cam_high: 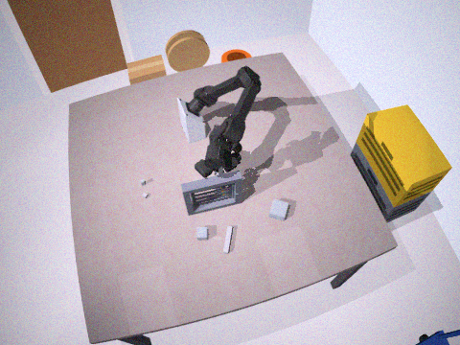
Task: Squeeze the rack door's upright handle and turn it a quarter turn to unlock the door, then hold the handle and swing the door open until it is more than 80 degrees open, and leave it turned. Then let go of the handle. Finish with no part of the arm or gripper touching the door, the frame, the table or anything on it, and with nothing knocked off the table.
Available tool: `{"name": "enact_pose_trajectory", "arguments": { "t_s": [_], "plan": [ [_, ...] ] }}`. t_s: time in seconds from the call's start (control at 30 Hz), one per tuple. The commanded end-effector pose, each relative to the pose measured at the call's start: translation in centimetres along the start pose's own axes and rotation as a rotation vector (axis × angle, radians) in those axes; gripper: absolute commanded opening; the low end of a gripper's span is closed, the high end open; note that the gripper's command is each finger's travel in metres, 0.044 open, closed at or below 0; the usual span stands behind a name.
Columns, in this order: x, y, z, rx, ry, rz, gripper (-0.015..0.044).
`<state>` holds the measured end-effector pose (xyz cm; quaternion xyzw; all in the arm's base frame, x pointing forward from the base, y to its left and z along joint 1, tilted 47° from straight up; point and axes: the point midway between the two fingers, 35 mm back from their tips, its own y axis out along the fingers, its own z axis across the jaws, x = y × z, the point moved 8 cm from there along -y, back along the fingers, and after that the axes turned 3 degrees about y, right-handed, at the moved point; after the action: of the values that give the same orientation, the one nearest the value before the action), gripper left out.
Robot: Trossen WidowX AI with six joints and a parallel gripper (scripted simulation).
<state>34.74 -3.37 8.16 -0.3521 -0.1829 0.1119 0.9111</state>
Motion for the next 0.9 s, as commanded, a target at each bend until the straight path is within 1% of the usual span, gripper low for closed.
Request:
{"name": "enact_pose_trajectory", "arguments": {
  "t_s": [0.0,0.77,0.87],
  "plan": [
    [0.02,0.04,0.01,0.000,-0.225,-0.001,0.0010],
    [0.02,0.05,0.01,0.000,-1.358,-0.001,0.0010],
    [0.02,0.05,0.01,0.000,-1.431,-0.001,0.0010]
  ]
}}
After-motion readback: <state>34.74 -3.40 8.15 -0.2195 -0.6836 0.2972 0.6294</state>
